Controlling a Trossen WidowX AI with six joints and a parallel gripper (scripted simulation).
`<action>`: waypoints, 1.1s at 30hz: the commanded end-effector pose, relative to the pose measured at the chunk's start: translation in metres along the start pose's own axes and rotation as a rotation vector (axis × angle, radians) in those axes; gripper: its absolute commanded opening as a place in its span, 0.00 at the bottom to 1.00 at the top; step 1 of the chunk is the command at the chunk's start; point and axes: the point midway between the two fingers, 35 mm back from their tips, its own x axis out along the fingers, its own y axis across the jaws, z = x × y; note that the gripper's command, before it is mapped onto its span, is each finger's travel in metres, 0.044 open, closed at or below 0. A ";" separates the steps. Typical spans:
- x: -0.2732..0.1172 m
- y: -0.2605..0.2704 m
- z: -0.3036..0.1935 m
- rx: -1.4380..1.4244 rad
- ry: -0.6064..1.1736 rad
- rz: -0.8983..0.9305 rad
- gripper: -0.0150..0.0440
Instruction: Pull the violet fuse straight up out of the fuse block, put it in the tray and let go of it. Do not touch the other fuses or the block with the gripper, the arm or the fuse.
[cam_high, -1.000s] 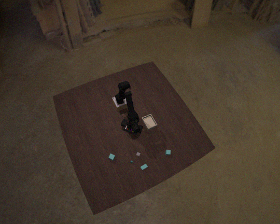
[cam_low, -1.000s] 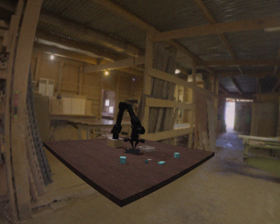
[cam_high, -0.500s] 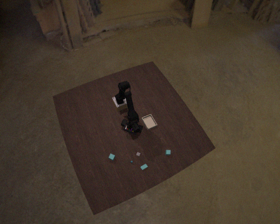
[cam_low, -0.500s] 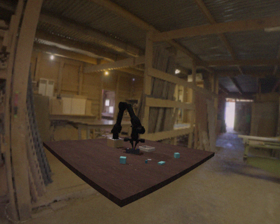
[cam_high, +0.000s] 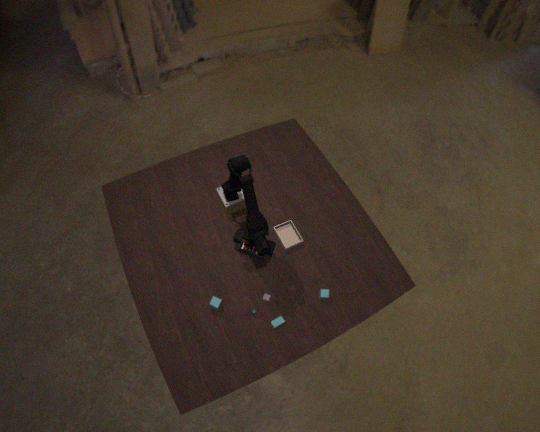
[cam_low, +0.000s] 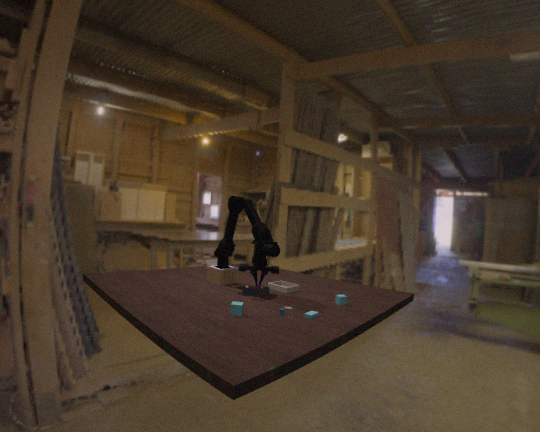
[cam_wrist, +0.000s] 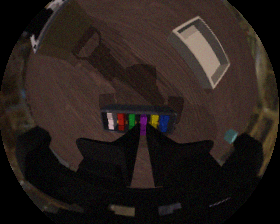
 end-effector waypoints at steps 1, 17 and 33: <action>-0.002 0.000 0.000 0.001 0.001 -0.002 0.25; -0.010 0.000 0.000 0.002 0.000 -0.002 0.25; -0.018 0.000 0.000 0.003 -0.001 -0.002 0.25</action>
